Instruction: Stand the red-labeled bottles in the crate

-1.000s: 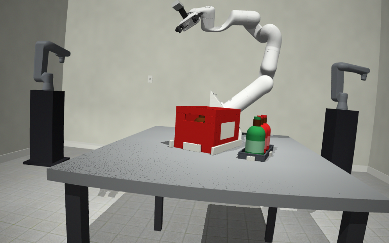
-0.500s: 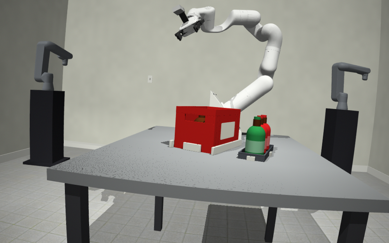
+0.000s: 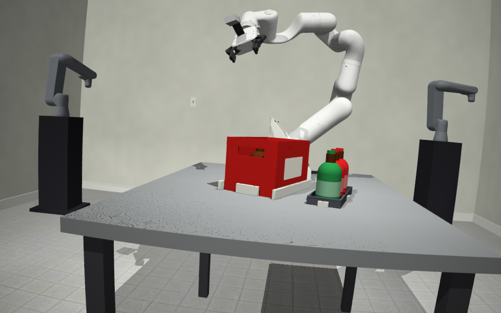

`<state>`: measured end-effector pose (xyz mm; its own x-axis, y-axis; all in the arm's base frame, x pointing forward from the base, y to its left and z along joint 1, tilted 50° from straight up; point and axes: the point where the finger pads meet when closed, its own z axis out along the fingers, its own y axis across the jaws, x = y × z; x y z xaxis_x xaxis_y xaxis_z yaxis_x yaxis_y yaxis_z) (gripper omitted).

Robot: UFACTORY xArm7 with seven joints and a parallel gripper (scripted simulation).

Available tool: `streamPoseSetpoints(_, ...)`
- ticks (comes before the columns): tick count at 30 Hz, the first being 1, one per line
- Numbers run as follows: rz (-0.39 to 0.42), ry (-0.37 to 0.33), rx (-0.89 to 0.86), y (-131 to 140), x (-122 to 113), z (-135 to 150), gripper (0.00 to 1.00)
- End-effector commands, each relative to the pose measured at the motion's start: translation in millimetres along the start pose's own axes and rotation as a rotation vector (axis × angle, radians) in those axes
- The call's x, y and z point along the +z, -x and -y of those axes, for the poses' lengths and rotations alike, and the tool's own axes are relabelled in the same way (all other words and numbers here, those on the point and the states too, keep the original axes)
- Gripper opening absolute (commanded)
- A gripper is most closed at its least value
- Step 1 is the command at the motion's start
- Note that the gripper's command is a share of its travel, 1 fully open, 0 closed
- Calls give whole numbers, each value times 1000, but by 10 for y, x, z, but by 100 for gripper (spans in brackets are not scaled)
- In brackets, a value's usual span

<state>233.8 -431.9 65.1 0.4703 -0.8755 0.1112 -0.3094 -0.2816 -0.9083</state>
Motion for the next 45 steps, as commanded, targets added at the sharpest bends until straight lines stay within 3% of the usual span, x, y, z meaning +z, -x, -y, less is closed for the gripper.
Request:
streamPoseSetpoints(1, 27, 14, -25, 36, 80, 2, 100)
streamPoseSetpoints(6, 27, 14, -25, 36, 80, 2, 100)
streamPoseSetpoints(7, 121, 35, -94, 212, 345, 12, 100)
streamPoseSetpoints(18, 121, 35, -94, 212, 345, 12, 100)
streamPoseSetpoints(19, 210, 51, -163, 387, 576, 19, 100)
streamPoseSetpoints(30, 210, 51, -163, 387, 576, 19, 100)
streamPoseSetpoints(31, 293, 64, -230, 555, 776, 25, 100)
streamPoseSetpoints(42, 293, 64, -230, 555, 776, 25, 100)
streamPoseSetpoints(43, 370, 73, -295, 715, 948, 30, 100)
streamPoseSetpoints(45, 370, 73, -295, 715, 948, 30, 100)
